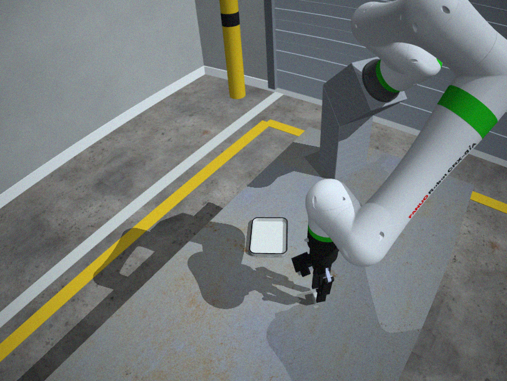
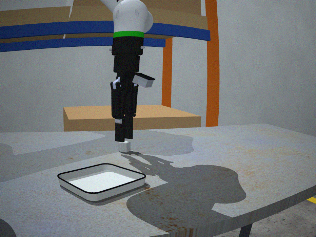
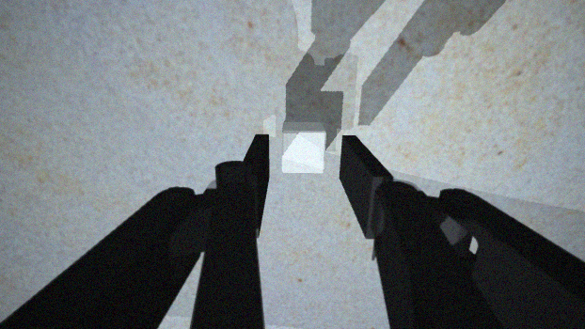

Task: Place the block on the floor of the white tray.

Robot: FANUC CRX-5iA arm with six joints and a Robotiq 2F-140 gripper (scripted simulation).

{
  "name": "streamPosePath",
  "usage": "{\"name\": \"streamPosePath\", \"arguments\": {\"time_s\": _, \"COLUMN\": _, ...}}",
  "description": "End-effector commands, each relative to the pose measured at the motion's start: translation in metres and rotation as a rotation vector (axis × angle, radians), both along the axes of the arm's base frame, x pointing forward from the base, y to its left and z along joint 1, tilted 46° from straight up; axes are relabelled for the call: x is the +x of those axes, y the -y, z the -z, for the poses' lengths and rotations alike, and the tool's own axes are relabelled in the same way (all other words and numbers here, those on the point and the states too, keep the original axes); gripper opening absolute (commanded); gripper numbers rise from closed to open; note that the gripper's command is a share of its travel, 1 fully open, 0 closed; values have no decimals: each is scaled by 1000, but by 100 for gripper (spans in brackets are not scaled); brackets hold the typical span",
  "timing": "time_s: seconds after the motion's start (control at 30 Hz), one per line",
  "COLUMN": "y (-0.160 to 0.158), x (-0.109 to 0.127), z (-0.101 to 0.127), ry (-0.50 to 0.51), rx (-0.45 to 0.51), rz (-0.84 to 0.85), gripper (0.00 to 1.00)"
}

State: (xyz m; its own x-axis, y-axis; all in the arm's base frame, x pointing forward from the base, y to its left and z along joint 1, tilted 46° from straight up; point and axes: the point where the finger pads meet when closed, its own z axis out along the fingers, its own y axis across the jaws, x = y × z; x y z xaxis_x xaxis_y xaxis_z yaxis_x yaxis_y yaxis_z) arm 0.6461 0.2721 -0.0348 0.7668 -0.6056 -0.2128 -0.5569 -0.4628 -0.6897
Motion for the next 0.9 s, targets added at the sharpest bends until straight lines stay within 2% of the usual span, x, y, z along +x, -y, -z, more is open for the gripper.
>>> {"name": "streamPosePath", "arguments": {"time_s": 0.0, "y": 1, "x": 1, "z": -1, "ry": 1, "rx": 0, "rz": 1, "gripper": 36}}
{"name": "streamPosePath", "arguments": {"time_s": 0.57, "y": -1, "x": 1, "z": 1, "ry": 1, "rx": 0, "rz": 1, "gripper": 36}}
{"name": "streamPosePath", "arguments": {"time_s": 0.87, "y": -11, "x": 7, "z": 12, "ry": 1, "rx": 0, "rz": 1, "gripper": 36}}
